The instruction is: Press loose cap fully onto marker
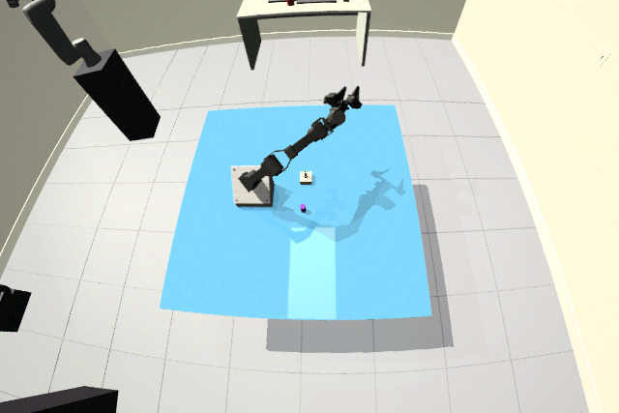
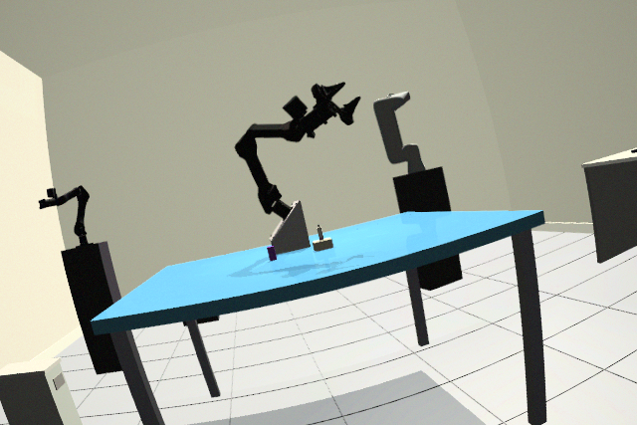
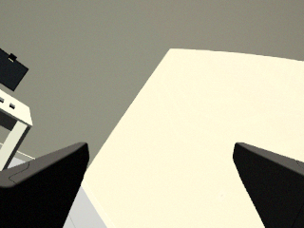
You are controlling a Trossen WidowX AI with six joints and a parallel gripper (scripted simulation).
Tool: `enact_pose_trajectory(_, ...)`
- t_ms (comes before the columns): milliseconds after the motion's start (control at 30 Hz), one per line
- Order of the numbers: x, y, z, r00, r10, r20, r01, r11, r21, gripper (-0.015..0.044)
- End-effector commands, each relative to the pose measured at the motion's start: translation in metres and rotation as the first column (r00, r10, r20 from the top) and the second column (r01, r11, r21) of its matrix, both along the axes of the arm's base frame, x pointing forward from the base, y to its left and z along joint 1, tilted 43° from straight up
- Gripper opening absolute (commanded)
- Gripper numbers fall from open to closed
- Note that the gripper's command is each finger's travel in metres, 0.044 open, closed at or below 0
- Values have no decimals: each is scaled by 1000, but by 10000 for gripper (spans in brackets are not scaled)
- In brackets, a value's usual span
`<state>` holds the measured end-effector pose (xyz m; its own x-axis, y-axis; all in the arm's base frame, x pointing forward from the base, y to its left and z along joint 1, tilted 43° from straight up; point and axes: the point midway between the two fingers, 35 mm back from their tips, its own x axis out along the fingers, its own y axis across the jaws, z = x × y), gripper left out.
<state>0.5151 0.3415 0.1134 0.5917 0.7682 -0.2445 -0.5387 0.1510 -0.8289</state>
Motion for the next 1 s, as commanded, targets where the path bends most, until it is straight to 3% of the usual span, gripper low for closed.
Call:
enact_pose_trajectory(0,1,-2,-1,1000,-9,-10,9,1000,-1,374)
enact_pose_trajectory(167,8,-64,-19,937,-258,-238,251,966,-59,242)
enact_pose_trajectory(300,0,-125,-36,784,-479,-394,457,876,-154,238)
enact_pose_trajectory(467,-27,-202,-53,503,-706,-498,658,687,-310,238)
enact_pose_trajectory(700,-95,-304,-64,42,-884,-465,785,317,-533,238)
enact_pose_trajectory(967,-198,-399,-52,-418,-876,-239,708,-149,-691,238)
